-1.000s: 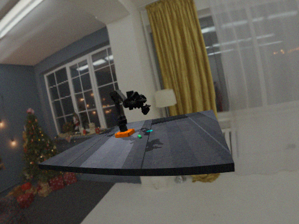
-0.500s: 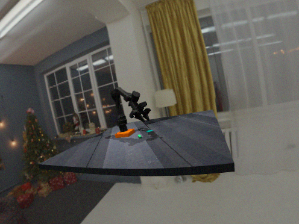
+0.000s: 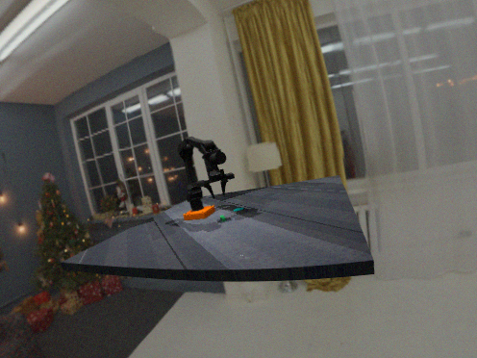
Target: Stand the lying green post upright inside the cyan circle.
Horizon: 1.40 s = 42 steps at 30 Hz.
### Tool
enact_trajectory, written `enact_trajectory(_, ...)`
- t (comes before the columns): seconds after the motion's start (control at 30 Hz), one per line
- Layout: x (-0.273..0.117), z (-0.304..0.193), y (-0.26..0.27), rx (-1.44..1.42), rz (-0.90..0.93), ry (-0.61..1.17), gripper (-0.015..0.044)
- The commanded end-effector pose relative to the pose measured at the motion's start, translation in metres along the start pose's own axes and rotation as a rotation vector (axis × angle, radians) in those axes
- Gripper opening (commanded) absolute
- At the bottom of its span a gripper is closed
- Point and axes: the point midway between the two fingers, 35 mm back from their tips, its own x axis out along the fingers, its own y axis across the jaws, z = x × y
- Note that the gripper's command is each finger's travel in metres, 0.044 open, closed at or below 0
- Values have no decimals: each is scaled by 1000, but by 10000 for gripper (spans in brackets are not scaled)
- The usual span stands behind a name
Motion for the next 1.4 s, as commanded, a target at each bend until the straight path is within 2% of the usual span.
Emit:
enact_trajectory(0.0, -1, -2, -2, 28, -15, 21, 233)
enact_trajectory(0.1, 10, 0, -1, 28, -15, 21, 233)
enact_trajectory(0.27, 93, 0, -2, 28, -15, 21, 233)
enact_trajectory(0.37, 117, -5, -4, 28, -16, 22, 233)
enact_trajectory(0.5, 117, -5, -4, 28, -16, 22, 233)
enact_trajectory(0.77, 117, -5, -4, 28, -16, 22, 23)
enact_trajectory(1.0, 113, -4, -4, 25, -16, 22, 23)
enact_trajectory(1.37, 84, 1, -2, 22, -16, 22, 23)
